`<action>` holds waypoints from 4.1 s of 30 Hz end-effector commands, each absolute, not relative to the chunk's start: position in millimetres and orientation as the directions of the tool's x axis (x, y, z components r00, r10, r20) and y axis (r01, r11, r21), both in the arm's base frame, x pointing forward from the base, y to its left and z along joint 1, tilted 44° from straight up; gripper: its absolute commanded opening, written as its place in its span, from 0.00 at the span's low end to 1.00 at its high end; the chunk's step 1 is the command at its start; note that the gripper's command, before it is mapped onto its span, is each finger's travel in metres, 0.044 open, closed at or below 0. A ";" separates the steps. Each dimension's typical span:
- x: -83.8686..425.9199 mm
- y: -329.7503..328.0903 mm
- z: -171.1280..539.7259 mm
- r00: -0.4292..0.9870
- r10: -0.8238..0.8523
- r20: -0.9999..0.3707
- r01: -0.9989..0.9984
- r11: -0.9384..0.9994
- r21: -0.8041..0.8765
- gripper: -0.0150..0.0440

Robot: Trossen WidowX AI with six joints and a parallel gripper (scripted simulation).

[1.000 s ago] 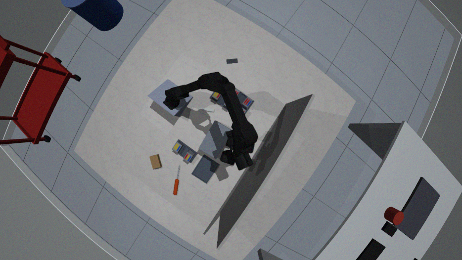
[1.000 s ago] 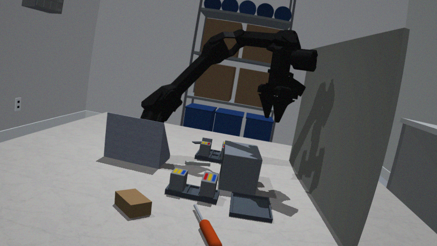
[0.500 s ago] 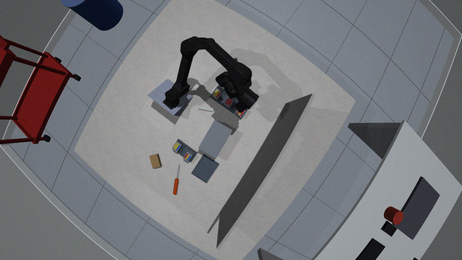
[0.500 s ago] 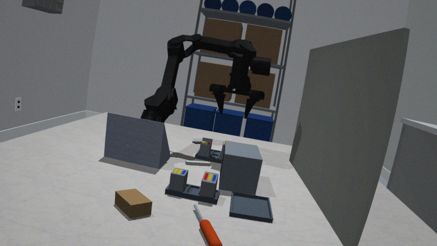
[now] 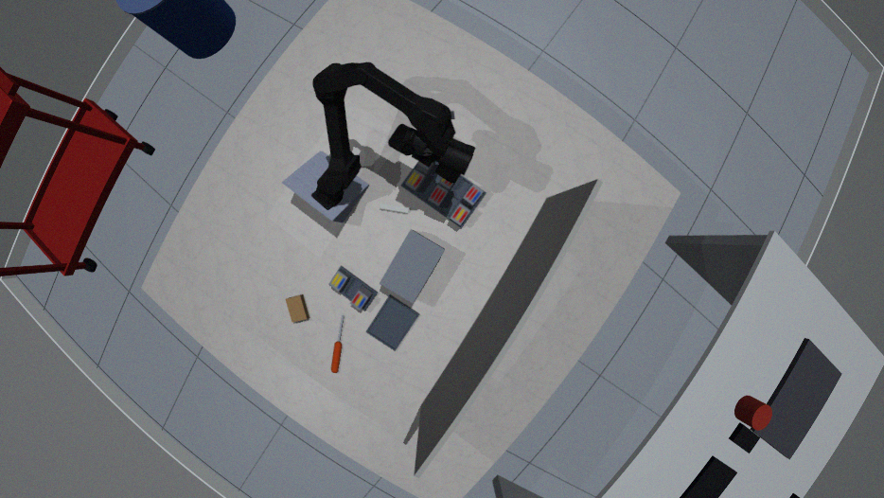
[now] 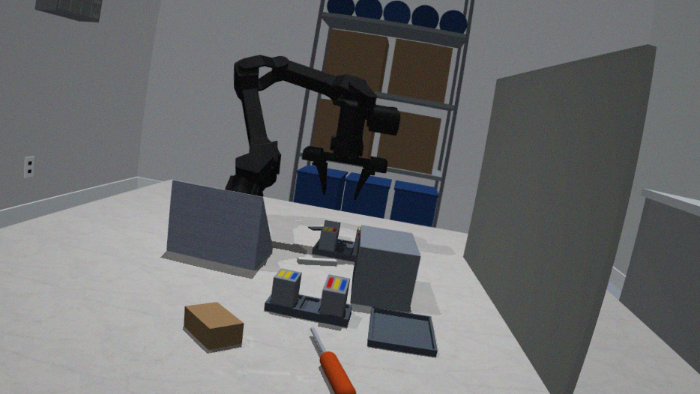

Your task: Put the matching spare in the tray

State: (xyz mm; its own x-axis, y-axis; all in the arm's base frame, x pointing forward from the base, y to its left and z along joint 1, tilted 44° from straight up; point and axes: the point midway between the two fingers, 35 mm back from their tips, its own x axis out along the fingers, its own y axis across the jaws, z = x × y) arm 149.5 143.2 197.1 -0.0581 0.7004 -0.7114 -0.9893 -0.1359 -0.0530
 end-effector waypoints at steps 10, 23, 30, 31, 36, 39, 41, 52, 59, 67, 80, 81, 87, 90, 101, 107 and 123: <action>142.0 158.8 182.1 -0.057 0.699 -0.713 -0.989 -0.137 -0.055 0.76; 143.7 172.9 166.5 -0.058 0.694 -0.718 -0.989 -0.139 -0.055 0.76; 143.7 180.8 158.3 -0.057 0.693 -0.718 -0.989 -0.140 -0.056 0.76; 143.6 182.0 157.2 -0.057 0.693 -0.718 -0.989 -0.140 -0.056 0.76; 143.1 187.7 151.6 -0.057 0.694 -0.718 -0.989 -0.139 -0.056 0.76; 142.6 191.2 148.3 -0.057 0.695 -0.717 -0.989 -0.139 -0.056 0.76; 142.2 193.5 146.1 -0.057 0.695 -0.717 -0.989 -0.139 -0.056 0.76; 138.9 206.2 134.4 -0.057 0.700 -0.712 -0.989 -0.137 -0.056 0.76; 136.6 212.5 128.9 -0.057 0.703 -0.709 -0.989 -0.136 -0.056 0.76; 136.6 212.5 128.9 -0.057 0.703 -0.709 -0.989 -0.136 -0.056 0.76; 135.9 212.8 130.0 -0.060 0.706 -0.705 -0.988 -0.141 -0.057 0.42; 135.9 212.8 130.0 -0.060 0.706 -0.705 -0.988 -0.141 -0.057 0.37; 135.9 212.8 130.0 -0.060 0.706 -0.705 -0.988 -0.141 -0.057 0.25; 135.9 212.8 130.0 -0.060 0.706 -0.705 -0.988 -0.141 -0.057 0.25; 143.0 185.5 154.4 -0.059 0.696 -0.716 -0.988 -0.142 -0.057 0.25; 143.1 166.7 173.5 -0.058 0.696 -0.715 -0.989 -0.139 -0.056 0.25; 146.8 142.7 195.2 -0.060 0.691 -0.721 -0.990 -0.136 -0.048 0.25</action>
State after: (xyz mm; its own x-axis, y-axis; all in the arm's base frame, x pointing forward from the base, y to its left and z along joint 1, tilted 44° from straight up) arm 143.1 147.6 187.5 -0.0624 0.6868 -0.7242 -0.9897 -0.1362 -0.0438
